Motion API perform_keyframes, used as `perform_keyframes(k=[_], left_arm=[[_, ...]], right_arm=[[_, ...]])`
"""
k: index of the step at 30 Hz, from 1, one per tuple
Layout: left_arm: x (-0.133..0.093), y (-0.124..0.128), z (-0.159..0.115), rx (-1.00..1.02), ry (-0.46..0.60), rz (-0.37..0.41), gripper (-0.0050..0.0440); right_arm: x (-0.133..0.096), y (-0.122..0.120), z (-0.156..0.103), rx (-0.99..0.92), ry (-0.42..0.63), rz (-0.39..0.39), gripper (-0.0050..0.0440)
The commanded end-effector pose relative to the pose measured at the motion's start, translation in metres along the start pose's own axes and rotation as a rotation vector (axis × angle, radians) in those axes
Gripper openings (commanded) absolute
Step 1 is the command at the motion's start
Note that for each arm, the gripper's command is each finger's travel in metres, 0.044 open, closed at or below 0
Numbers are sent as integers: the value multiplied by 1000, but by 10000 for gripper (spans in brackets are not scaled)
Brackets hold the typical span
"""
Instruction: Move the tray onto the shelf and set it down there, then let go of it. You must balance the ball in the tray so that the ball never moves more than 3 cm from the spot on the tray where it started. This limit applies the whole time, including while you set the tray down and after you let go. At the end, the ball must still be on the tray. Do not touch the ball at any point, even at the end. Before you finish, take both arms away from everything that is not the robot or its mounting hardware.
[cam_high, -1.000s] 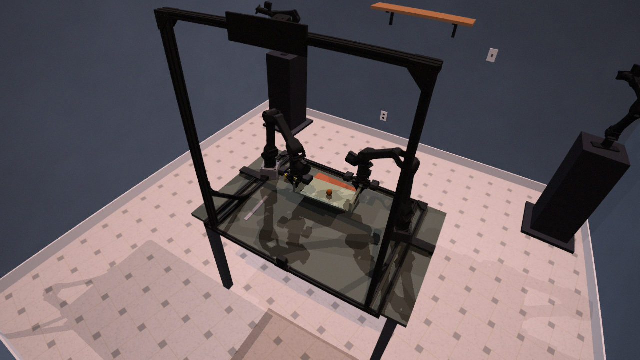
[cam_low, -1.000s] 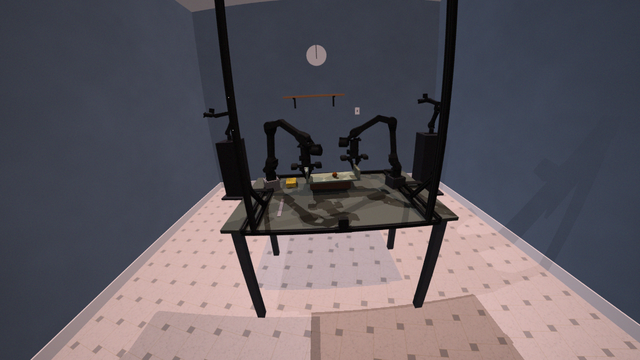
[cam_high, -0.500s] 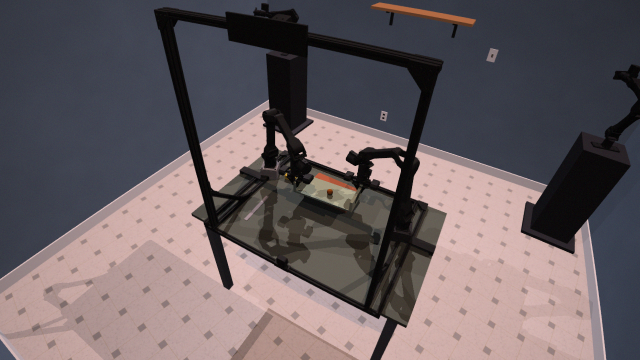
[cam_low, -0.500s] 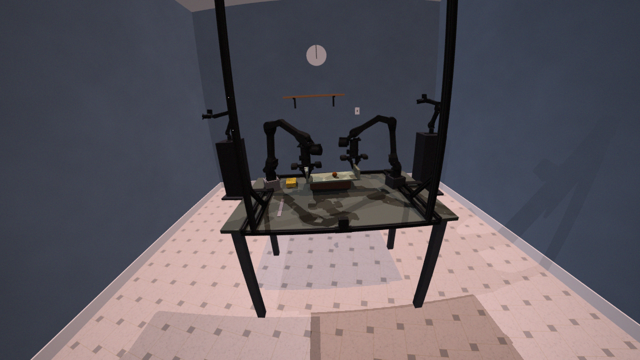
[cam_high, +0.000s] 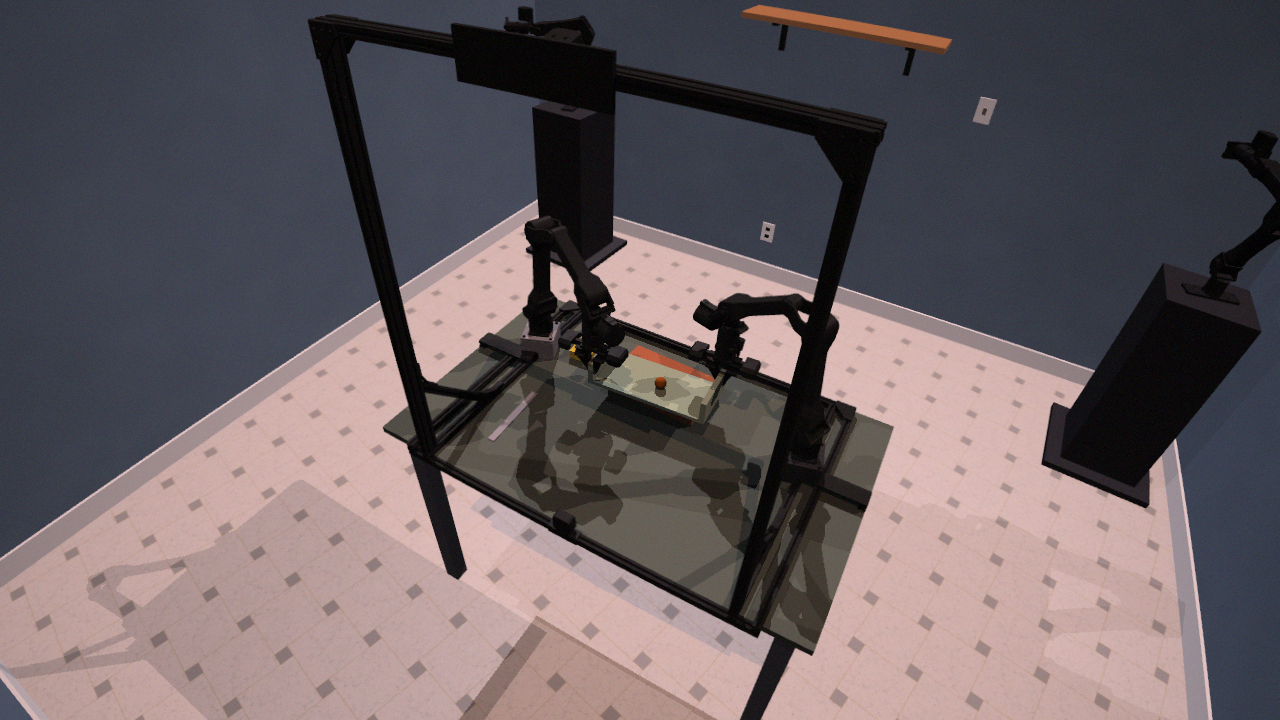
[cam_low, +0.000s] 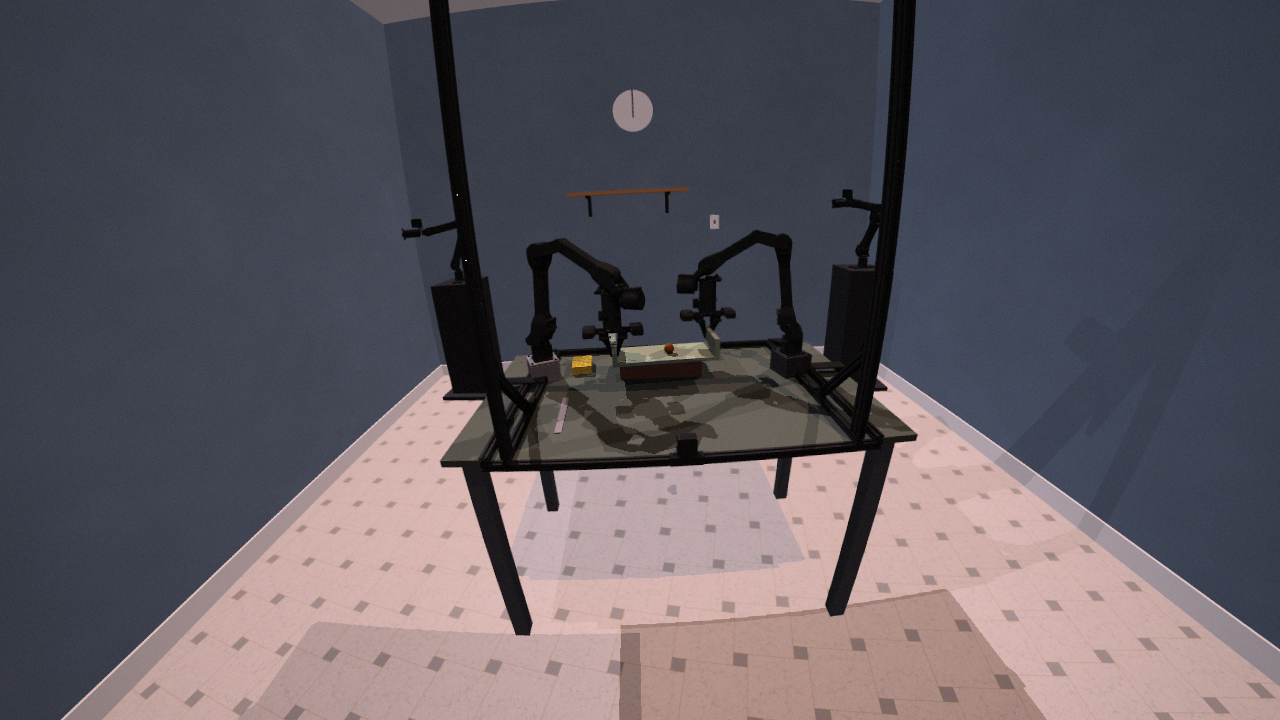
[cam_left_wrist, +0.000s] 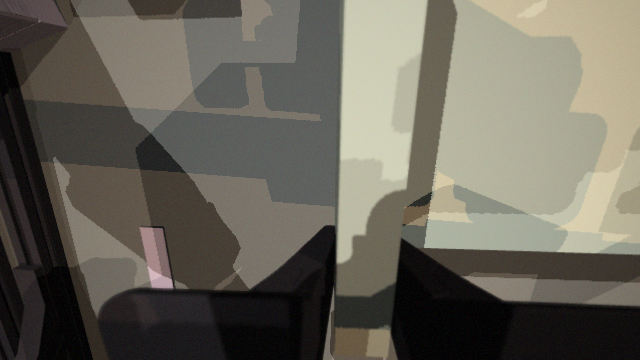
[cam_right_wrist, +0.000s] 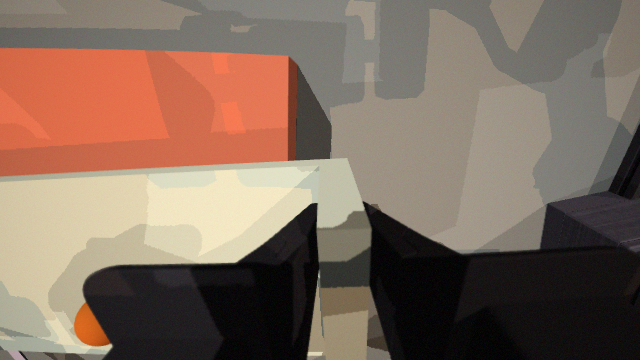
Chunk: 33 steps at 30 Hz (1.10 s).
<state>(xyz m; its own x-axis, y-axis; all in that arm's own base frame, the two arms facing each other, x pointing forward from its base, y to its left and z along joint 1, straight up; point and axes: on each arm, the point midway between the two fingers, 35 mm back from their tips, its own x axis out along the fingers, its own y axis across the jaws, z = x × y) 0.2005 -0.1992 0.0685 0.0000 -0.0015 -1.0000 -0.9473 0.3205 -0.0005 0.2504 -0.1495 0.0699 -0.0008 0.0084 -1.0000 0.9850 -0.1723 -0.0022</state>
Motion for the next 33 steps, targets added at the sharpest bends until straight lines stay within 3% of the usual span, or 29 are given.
perform_keyframes(k=[1,12,18,29,33], left_arm=[[0,1,2,-2,-33,0,20],[-3,1,6,-2,29,-4,20],[0,1,7,-2,-33,0,20],[-3,2,12,-2,29,-4,20],[-1,2,13,-2,-12,-2,20]], right_arm=[[-4,1,2,-2,-40,1,20],[0,1,7,-2,23,-2,20],[-4,1,8,-2,-40,1,20],[-1,2,13,-2,23,-2,20],[-3,2,14,-2,-18,0,20]])
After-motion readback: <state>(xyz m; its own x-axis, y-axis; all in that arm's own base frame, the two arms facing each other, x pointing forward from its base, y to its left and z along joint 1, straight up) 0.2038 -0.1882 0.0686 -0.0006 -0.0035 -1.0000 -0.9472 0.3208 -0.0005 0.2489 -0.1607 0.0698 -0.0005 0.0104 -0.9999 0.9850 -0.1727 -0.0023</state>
